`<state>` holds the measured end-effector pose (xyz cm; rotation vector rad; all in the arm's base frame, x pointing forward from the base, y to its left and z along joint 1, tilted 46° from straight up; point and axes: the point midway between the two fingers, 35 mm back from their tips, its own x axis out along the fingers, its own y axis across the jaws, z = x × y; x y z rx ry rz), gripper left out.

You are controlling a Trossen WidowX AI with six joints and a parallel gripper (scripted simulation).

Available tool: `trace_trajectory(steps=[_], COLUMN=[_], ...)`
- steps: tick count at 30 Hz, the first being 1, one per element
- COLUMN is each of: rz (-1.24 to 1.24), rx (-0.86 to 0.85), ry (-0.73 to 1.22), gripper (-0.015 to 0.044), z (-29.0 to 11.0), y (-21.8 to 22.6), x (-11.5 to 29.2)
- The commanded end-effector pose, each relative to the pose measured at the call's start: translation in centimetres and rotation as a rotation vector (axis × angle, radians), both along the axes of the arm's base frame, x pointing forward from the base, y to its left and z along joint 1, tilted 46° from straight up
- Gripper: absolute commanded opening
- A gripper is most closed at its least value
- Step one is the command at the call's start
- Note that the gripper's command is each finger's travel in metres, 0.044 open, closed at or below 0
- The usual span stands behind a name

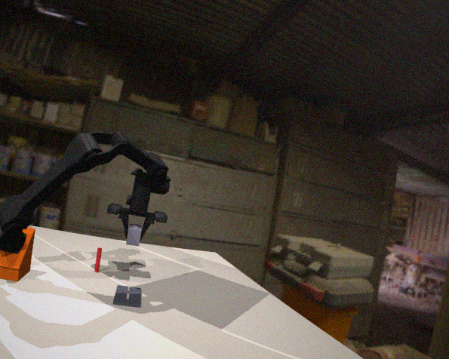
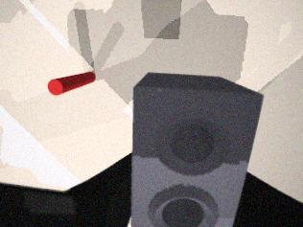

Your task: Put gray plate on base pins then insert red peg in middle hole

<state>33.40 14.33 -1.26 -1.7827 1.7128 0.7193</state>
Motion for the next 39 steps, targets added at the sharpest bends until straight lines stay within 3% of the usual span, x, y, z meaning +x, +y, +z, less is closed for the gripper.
trace_trajectory(steps=[1, 39], rz=[0.002, -0.005], rx=[0.003, -0.009], ry=[-0.003, -0.011], gripper=[0.0, 0.0], z=[0.7, 4.6], y=[-1.5, -13.3], x=[0.5, 1.5])
